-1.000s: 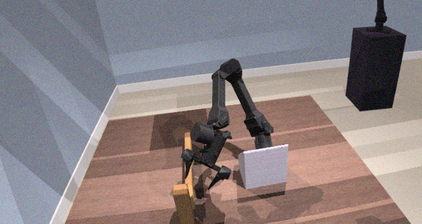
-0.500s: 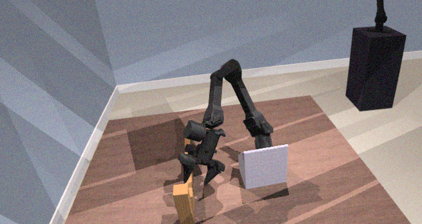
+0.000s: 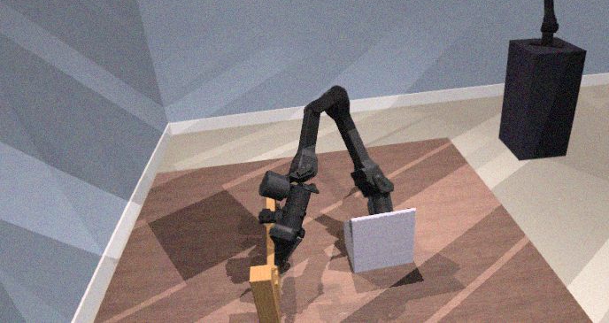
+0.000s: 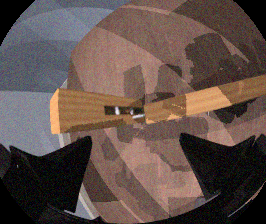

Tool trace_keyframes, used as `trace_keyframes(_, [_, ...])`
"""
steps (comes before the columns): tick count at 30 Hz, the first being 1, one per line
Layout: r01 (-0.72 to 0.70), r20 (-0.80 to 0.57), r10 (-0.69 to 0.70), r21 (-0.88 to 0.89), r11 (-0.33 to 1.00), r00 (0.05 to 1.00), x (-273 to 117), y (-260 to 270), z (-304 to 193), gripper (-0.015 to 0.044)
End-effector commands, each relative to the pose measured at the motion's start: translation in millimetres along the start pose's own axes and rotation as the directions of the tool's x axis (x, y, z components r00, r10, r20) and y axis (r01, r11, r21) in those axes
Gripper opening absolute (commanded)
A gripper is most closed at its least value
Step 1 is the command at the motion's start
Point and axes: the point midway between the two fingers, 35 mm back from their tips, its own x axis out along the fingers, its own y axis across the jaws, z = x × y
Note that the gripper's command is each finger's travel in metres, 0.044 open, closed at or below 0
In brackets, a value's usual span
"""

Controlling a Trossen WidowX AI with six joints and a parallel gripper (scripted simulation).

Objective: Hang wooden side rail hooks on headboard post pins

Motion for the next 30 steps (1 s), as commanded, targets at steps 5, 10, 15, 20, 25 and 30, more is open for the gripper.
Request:
trace_keyframes(5, [-0.153, -0.079, 0.151, -0.803, 0.576, 0.985, -8.2, -10.9, 6.8, 0.0440])
trace_keyframes(10, [-0.151, -0.088, 0.191, -0.925, 0.350, 0.978, -11.3, -13.1, 9.4, 0.0440])
trace_keyframes(15, [-0.143, -0.090, 0.204, -0.955, 0.259, 0.975, -12.4, -13.8, 10.3, 0.0440])
trace_keyframes(20, [-0.143, -0.090, 0.204, -0.955, 0.259, 0.975, -12.4, -13.8, 10.3, 0.0440])
trace_keyframes(25, [-0.143, -0.090, 0.204, -0.955, 0.259, 0.975, -12.4, -13.8, 10.3, 0.0440])
trace_keyframes(30, [-0.143, -0.090, 0.204, -0.955, 0.259, 0.975, -12.4, -13.8, 10.3, 0.0440])
